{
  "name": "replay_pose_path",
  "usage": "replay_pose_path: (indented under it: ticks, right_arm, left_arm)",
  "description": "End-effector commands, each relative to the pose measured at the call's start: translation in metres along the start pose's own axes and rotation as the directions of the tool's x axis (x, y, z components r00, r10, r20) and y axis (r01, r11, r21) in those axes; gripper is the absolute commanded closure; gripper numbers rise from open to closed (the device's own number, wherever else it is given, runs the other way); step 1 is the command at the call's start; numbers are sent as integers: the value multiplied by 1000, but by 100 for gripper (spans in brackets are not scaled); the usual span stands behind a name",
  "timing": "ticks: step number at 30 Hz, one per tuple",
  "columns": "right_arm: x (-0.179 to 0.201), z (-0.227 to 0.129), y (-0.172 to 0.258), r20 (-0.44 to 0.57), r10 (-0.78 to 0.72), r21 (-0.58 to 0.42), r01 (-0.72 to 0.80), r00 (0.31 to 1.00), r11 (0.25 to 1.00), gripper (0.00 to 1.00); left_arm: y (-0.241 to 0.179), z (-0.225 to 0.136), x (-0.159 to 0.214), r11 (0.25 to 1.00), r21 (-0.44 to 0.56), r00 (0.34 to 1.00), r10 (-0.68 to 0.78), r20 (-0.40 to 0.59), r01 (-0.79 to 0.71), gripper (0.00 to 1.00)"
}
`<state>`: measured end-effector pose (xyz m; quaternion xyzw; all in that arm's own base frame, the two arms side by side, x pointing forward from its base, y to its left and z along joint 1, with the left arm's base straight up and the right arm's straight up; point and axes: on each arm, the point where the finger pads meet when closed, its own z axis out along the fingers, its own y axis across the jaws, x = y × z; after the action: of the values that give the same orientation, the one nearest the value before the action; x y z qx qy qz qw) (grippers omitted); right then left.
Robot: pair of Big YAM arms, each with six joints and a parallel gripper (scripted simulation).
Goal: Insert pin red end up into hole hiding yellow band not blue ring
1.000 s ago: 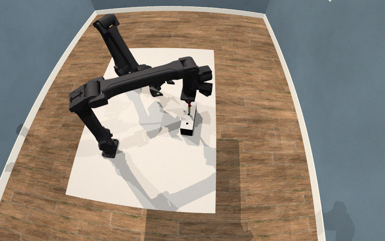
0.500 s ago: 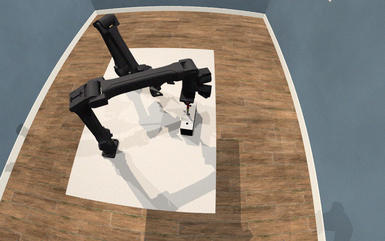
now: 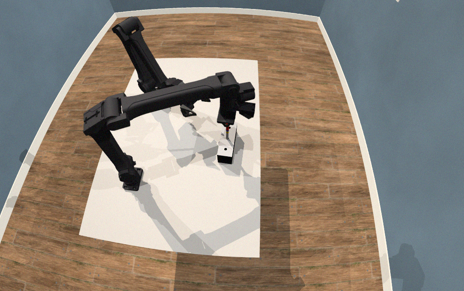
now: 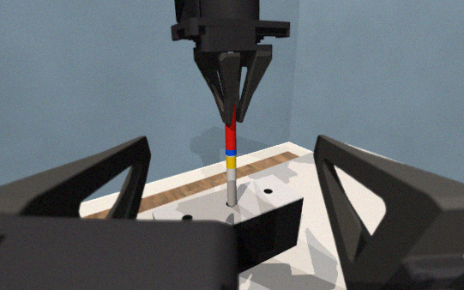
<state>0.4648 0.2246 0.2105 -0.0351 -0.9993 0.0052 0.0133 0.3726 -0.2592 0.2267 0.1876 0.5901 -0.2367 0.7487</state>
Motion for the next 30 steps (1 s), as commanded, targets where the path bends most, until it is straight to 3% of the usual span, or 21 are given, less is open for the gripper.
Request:
replay_pose_path:
  ticks: [1,5,30]
  right_arm:
    - [-8,-30,-6,71,21,-41,-18,997,999,95]
    - [-13,-19,-3,29,3,-15,-2,1000,1000,95]
    - [-7,22,1,11,18,-6,-18,1000,1000,95]
  left_arm:
    - [-2,12,-12,1000,3,999,-4,48,4,0]
    - [-2,12,-12,1000,3,999,-4,48,4,0]
    - [-2,12,-12,1000,3,999,-4,48,4,0]
